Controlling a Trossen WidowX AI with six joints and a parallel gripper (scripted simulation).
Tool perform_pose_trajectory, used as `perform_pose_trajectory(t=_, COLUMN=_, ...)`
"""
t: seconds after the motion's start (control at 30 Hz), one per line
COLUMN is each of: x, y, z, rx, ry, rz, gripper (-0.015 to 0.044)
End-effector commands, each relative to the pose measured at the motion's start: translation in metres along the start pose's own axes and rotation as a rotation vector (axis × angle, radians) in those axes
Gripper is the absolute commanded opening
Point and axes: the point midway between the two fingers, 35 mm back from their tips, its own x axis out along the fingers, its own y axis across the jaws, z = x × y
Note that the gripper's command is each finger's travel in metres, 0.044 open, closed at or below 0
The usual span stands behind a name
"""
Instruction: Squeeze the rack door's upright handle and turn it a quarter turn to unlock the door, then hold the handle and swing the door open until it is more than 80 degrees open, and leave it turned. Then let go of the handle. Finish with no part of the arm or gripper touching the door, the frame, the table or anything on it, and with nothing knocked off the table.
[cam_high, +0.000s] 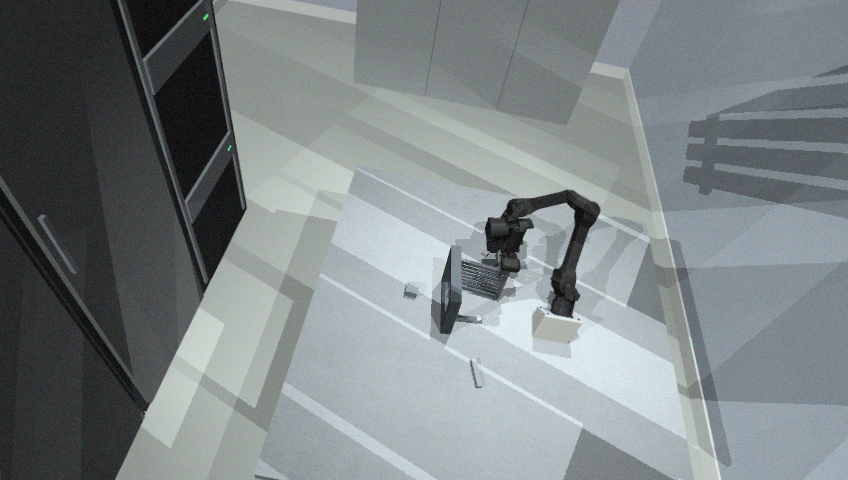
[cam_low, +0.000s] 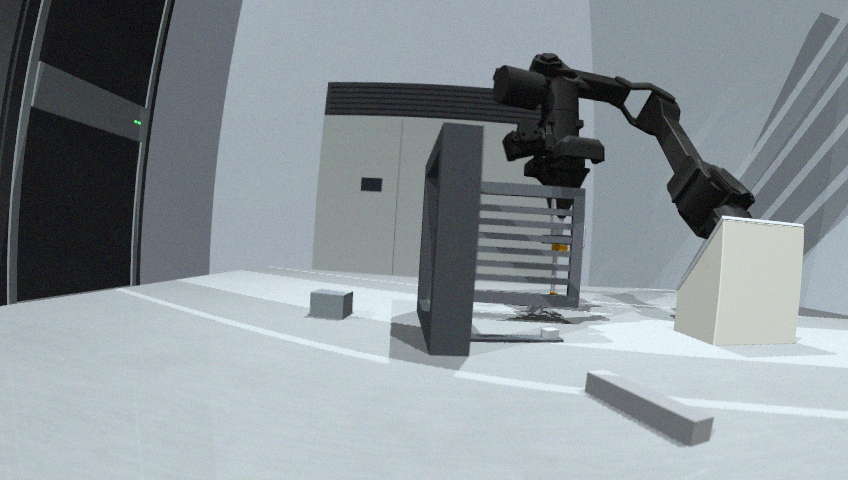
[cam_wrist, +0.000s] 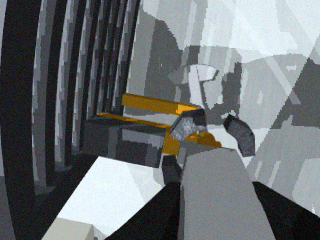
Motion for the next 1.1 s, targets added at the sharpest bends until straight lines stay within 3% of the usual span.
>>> perform_pose_trajectory(t=0.0, x=0.0, y=-0.009, z=0.003, rx=-0.06, ry=-0.002, rz=-0.006, gripper=0.0015)
perform_pose_trajectory(t=0.8, x=-0.001, y=-0.03, z=0.008, rx=-0.192, ry=-0.002, rz=-0.007, gripper=0.0015)
perform_pose_trajectory(t=1.07, x=-0.001, y=-0.03, z=0.008, rx=-0.192, ry=-0.002, rz=-0.007, gripper=0.0225)
